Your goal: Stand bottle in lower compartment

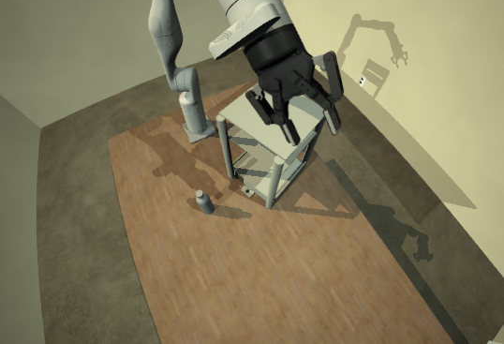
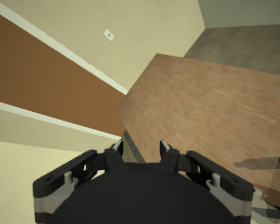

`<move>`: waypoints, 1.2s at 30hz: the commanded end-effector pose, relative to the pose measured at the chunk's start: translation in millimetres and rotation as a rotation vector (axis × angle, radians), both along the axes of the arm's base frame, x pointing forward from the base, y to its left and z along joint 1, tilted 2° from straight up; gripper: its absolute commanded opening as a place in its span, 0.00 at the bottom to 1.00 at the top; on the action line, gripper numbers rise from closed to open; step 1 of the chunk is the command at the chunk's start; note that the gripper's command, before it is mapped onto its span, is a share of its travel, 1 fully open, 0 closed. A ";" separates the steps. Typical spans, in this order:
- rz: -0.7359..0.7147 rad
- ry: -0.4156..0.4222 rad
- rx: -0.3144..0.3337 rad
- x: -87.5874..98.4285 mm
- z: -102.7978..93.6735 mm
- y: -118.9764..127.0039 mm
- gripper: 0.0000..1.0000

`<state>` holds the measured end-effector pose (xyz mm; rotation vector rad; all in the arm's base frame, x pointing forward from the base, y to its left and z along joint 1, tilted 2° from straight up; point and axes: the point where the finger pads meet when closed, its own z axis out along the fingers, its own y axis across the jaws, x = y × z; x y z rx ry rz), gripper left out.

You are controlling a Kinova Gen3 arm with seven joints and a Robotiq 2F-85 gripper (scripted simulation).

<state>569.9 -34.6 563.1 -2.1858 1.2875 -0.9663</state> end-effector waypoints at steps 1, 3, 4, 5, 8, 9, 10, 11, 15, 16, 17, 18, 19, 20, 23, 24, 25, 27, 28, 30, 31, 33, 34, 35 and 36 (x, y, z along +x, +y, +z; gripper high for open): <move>0.033 -0.080 0.000 5.5 35.5 26.1 0.63; 0.051 -0.121 0.001 7.3 52.9 38.2 0.63; 0.060 -0.141 0.002 7.9 61.7 44.3 0.63; 0.068 -0.161 0.003 8.3 70.4 50.4 0.63; 0.095 -0.221 0.006 8.3 96.6 68.7 0.63; 0.104 -0.241 0.008 7.8 105.3 74.8 0.63; 0.112 -0.261 0.010 7.2 114.0 80.9 0.63; 0.121 -0.280 0.012 6.4 122.7 86.9 0.63; 0.152 -0.349 0.019 1.9 153.4 108.1 0.63; 0.158 -0.362 0.021 0.7 159.5 112.2 0.63; 0.166 -0.380 0.024 -1.0 167.4 117.6 0.63; 0.175 -0.398 0.026 -3.0 175.9 123.4 0.63; 0.182 -0.417 0.032 -5.2 184.4 129.2 0.63; 0.186 -0.435 0.042 -7.6 192.9 135.0 0.63; 0.208 -0.494 0.045 -15.6 219.4 150.0 0.63; 0.216 -0.512 0.048 -18.7 227.6 155.4 0.63; 0.224 -0.530 0.052 -21.9 235.8 160.8 0.63; 0.241 -0.565 0.060 -28.8 252.0 171.4 0.63; 0.249 -0.583 0.064 -32.5 260.1 176.6 0.63; 0.258 -0.601 0.068 -36.4 268.1 181.7 0.63; 0.258 -0.601 0.068 -36.4 268.1 181.7 0.63; 0.285 -0.657 0.083 -50.0 293.9 198.0 0.63; 0.292 -0.674 0.087 -54.3 301.3 202.5 0.63; 0.301 -0.691 0.092 -59.1 309.3 207.4 0.63; 0.310 -0.709 0.099 -63.6 317.4 212.5 0.63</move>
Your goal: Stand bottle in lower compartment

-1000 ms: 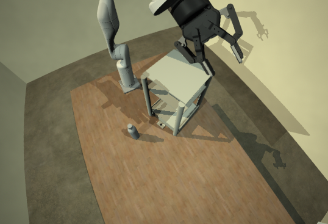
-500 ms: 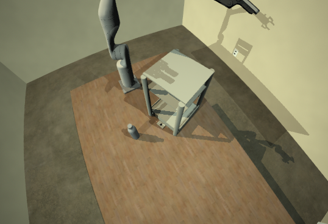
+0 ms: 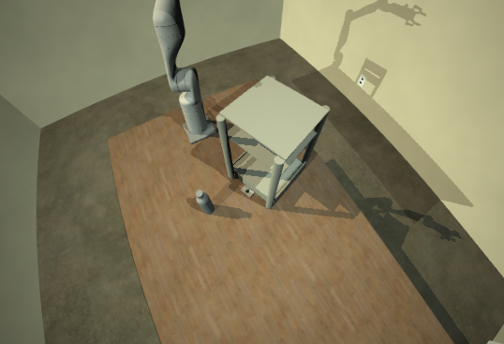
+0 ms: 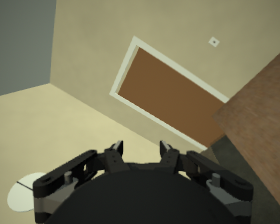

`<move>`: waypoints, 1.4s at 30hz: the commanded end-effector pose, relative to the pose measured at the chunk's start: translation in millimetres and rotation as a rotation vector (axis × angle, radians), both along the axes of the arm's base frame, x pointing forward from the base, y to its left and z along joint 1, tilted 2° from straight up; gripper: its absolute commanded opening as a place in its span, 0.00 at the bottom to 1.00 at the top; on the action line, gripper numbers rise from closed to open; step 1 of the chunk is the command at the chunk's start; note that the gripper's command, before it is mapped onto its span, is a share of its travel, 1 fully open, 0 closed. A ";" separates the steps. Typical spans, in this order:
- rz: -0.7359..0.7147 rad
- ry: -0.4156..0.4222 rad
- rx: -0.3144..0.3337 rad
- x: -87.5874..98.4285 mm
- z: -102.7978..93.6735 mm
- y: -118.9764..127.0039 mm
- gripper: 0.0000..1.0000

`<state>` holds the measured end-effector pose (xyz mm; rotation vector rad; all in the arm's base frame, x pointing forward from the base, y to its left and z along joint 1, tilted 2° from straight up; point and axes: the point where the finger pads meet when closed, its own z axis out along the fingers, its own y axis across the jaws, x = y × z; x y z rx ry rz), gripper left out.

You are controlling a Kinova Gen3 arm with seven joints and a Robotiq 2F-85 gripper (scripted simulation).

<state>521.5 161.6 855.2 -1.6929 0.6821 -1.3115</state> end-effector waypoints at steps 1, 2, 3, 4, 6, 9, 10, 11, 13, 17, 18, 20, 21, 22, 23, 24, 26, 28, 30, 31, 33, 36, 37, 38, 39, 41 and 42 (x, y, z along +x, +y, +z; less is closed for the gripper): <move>0.034 -0.073 0.006 -20.4 33.3 21.1 0.63; 0.043 -0.090 0.010 -25.8 41.1 25.6 0.63; 0.054 -0.108 0.017 -30.5 49.0 30.6 0.63; 0.062 -0.125 0.022 -36.2 56.7 34.9 0.63; 0.081 -0.158 0.033 -47.2 71.9 43.6 0.63; 0.108 -0.206 0.050 -64.7 93.7 55.4 0.63; 0.117 -0.222 0.055 -70.9 100.6 58.9 0.63; 0.117 -0.222 0.055 -70.9 100.6 58.9 0.63; 0.140 -0.262 0.070 -86.8 118.4 67.9 0.63; 0.171 -0.316 0.091 -110.4 142.6 79.2 0.63; 0.180 -0.331 0.097 -117.0 148.9 82.0 0.63; 0.197 -0.360 0.109 -130.5 161.5 87.3 0.63; 0.205 -0.374 0.115 -137.4 167.7 89.8 0.63; 0.214 -0.389 0.121 -144.3 173.8 92.2 0.63; 0.222 -0.403 0.127 -151.4 179.8 94.5 0.63; 0.231 -0.417 0.134 -158.4 185.7 96.7 0.63; 0.247 -0.445 0.147 -172.9 197.4 100.7 0.63; 0.256 -0.459 0.153 -180.2 203.2 102.6 0.63; 0.278 -0.495 0.171 -199.6 217.9 106.9 0.63; 0.284 -0.506 0.176 -205.4 222.1 108.0 0.63; 0.300 -0.532 0.190 -220.0 232.4 110.6 0.63; 0.326 -0.572 0.211 -243.4 248.2 113.8 0.63; 0.334 -0.586 0.218 -251.4 253.3 114.6 0.63; 0.343 -0.599 0.226 -259.4 258.4 115.3 0.63; 0.351 -0.613 0.233 -267.4 263.4 115.9 0.63; 0.368 -0.639 0.249 -283.8 273.2 116.7 0.63; 0.376 -0.652 0.257 -292.0 277.9 117.0 0.63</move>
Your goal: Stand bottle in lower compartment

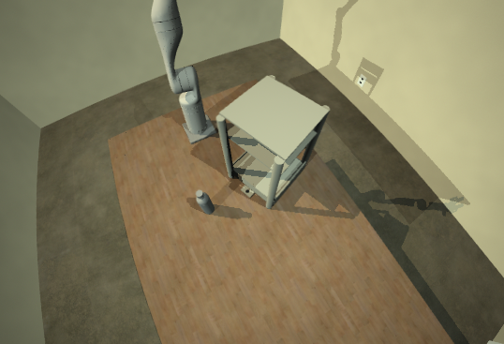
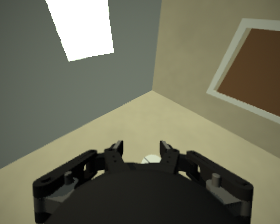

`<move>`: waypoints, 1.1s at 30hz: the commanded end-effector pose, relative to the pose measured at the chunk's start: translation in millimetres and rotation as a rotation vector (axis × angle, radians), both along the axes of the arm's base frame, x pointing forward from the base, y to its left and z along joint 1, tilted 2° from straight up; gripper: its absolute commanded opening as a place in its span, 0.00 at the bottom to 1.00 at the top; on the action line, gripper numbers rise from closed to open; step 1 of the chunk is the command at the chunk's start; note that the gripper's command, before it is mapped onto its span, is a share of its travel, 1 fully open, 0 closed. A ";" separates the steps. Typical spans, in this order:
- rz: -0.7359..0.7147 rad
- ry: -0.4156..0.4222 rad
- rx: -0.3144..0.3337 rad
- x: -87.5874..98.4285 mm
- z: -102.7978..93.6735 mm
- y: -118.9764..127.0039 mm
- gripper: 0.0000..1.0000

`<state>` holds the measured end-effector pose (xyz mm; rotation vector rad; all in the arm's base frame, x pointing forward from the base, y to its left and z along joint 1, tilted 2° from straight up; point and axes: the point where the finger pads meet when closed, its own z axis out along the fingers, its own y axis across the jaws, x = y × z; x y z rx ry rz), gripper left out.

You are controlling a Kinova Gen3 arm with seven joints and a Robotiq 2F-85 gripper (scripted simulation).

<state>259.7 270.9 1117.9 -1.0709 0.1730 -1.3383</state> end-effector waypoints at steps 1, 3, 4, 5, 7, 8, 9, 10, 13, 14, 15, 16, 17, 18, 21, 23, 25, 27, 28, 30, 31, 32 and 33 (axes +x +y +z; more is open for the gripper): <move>0.046 -0.059 0.020 -38.5 19.9 7.8 0.63; 0.055 -0.072 0.027 -46.8 24.6 7.8 0.63; 0.055 -0.072 0.027 -46.8 24.6 7.8 0.63; 0.080 -0.105 0.047 -68.8 36.3 7.2 0.63; 0.096 -0.126 0.059 -83.1 43.3 7.1 0.63; 0.109 -0.137 0.065 -91.7 46.5 8.4 0.63; 0.119 -0.149 0.073 -100.3 50.6 7.8 0.63; 0.128 -0.162 0.081 -109.0 54.7 6.9 0.63; 0.156 -0.199 0.105 -135.2 66.5 3.4 0.63; 0.166 -0.212 0.113 -143.9 70.3 2.0 0.63; 0.176 -0.224 0.121 -152.7 74.0 0.5 0.63; 0.185 -0.236 0.130 -161.6 77.7 -1.2 0.63; 0.195 -0.248 0.138 -170.4 81.2 -3.0 0.63; 0.204 -0.261 0.147 -179.2 84.7 -4.9 0.63; 0.214 -0.273 0.155 -188.1 88.0 -6.9 0.63; 0.247 -0.313 0.184 -217.9 98.8 -14.8 0.63; 0.265 -0.335 0.201 -234.6 104.3 -19.8 0.63; 0.284 -0.359 0.219 -252.3 109.9 -25.6 0.63; 0.294 -0.371 0.228 -261.1 112.6 -28.8 0.63; 0.314 -0.394 0.247 -278.8 117.6 -35.4 0.63; 0.323 -0.405 0.256 -287.6 119.9 -38.8 0.63; 0.333 -0.417 0.265 -296.3 122.2 -42.4 0.63; 0.343 -0.428 0.275 -305.0 124.5 -46.2 0.63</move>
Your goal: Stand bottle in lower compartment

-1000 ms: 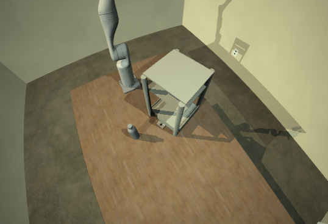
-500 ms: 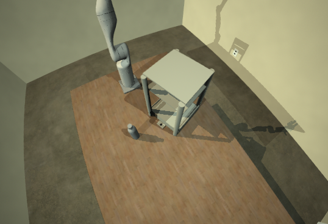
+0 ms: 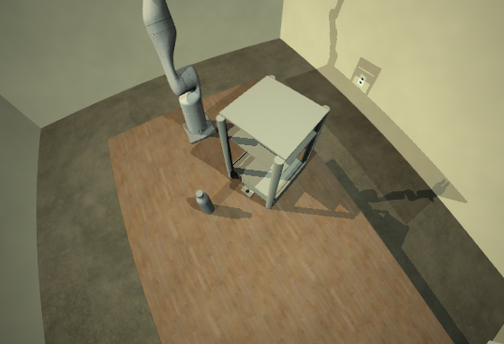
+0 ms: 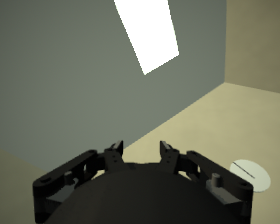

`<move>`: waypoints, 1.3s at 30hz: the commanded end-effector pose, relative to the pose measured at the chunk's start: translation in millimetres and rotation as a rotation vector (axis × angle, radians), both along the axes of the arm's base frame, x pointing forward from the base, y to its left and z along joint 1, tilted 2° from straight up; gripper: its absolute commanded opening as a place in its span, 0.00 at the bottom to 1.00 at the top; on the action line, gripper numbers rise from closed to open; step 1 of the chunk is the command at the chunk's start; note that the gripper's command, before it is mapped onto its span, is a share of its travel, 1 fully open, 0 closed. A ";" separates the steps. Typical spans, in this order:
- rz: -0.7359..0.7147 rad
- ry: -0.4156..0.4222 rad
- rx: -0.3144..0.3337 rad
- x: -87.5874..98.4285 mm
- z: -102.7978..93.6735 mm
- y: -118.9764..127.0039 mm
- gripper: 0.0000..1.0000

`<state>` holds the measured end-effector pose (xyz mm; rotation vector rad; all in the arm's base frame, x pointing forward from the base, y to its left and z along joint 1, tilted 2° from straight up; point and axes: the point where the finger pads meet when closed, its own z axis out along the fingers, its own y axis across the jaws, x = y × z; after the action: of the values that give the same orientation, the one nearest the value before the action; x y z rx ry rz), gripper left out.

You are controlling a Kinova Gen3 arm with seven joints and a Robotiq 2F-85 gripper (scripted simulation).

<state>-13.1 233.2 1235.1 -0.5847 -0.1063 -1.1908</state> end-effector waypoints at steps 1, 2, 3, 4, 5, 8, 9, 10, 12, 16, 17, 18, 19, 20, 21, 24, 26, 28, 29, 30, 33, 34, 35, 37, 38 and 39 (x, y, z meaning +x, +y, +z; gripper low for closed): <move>0.054 -0.051 0.032 -40.8 9.4 -12.3 0.63; 0.064 -0.062 0.041 -49.4 11.4 -16.3 0.63; 0.074 -0.073 0.050 -58.0 13.2 -20.2 0.63; 0.074 -0.073 0.050 -58.0 13.2 -20.2 0.63; 0.074 -0.073 0.050 -58.0 13.2 -20.2 0.63; 0.118 -0.119 0.090 -94.1 20.4 -39.1 0.63; 0.128 -0.130 0.099 -102.4 21.7 -43.6 0.63; 0.138 -0.140 0.108 -110.9 22.9 -48.3 0.63; 0.158 -0.162 0.127 -127.7 25.2 -58.2 0.63; 0.200 -0.204 0.166 -160.6 28.8 -79.7 0.63; 0.210 -0.214 0.176 -168.8 29.3 -85.2 0.63; 0.220 -0.225 0.185 -177.0 29.7 -90.7 0.63; 0.230 -0.235 0.194 -185.1 30.0 -96.2 0.63; 0.241 -0.245 0.205 -192.9 30.5 -102.4 0.63; 0.241 -0.245 0.205 -192.9 30.5 -102.4 0.63; 0.277 -0.279 0.239 -218.9 31.1 -123.3 0.63; 0.292 -0.298 0.260 -231.9 31.4 -136.8 0.63; 0.310 -0.320 0.282 -246.9 31.0 -150.2 0.63; 0.321 -0.330 0.293 -254.4 30.6 -157.1 0.63; 0.332 -0.340 0.304 -261.8 30.1 -164.0 0.63; 0.365 -0.370 0.337 -283.1 27.9 -185.9 0.63; 0.376 -0.379 0.348 -290.0 27.0 -193.4 0.63; 0.388 -0.389 0.360 -296.8 26.0 -201.0 0.63; 0.411 -0.408 0.382 -310.2 23.7 -216.5 0.63; 0.411 -0.408 0.382 -310.2 23.7 -216.5 0.63; 0.411 -0.408 0.382 -310.2 23.7 -216.5 0.63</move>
<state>-314.8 30.3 1259.5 -0.0022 -0.3120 -0.8981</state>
